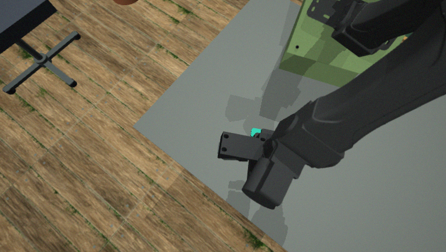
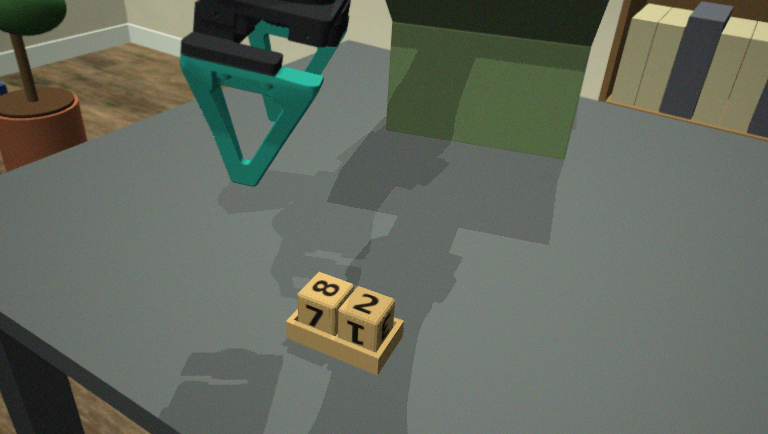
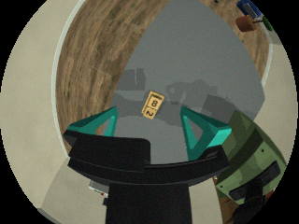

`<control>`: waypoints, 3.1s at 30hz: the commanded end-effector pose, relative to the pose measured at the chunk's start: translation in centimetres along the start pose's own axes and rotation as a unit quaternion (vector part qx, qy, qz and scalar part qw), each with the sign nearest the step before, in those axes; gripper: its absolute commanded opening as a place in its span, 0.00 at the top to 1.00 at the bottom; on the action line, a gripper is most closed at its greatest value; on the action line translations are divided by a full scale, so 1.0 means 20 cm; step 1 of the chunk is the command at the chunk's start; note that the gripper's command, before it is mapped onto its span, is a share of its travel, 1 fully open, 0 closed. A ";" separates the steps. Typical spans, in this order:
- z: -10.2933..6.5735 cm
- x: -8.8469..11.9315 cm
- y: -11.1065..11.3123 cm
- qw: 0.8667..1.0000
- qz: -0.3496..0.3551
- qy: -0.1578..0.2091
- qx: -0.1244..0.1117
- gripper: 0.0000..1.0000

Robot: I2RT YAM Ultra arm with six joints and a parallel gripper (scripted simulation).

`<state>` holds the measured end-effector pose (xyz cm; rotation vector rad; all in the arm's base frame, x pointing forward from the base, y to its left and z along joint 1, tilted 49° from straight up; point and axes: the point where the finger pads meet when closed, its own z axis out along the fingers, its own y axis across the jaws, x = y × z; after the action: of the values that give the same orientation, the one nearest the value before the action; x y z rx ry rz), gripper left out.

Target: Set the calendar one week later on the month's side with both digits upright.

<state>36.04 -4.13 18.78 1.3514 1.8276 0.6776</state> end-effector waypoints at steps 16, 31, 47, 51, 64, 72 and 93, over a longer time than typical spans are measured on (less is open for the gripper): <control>-0.05 0.17 -0.03 0.978 0.194 0.073 0.038 0.00; -0.05 0.17 -0.03 0.978 0.194 0.073 0.038 0.00; -0.02 0.18 -0.03 0.993 0.085 0.077 0.030 0.00; -0.01 0.18 -0.03 0.997 -0.009 0.079 0.023 0.00; 0.03 0.18 -0.03 0.972 -0.219 0.082 0.006 0.00; 0.06 0.19 -0.03 0.929 -0.362 0.082 -0.007 0.00; 0.12 0.20 -0.03 0.747 -0.660 0.074 -0.035 0.00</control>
<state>36.79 -0.49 15.50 -0.1010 2.2907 0.1202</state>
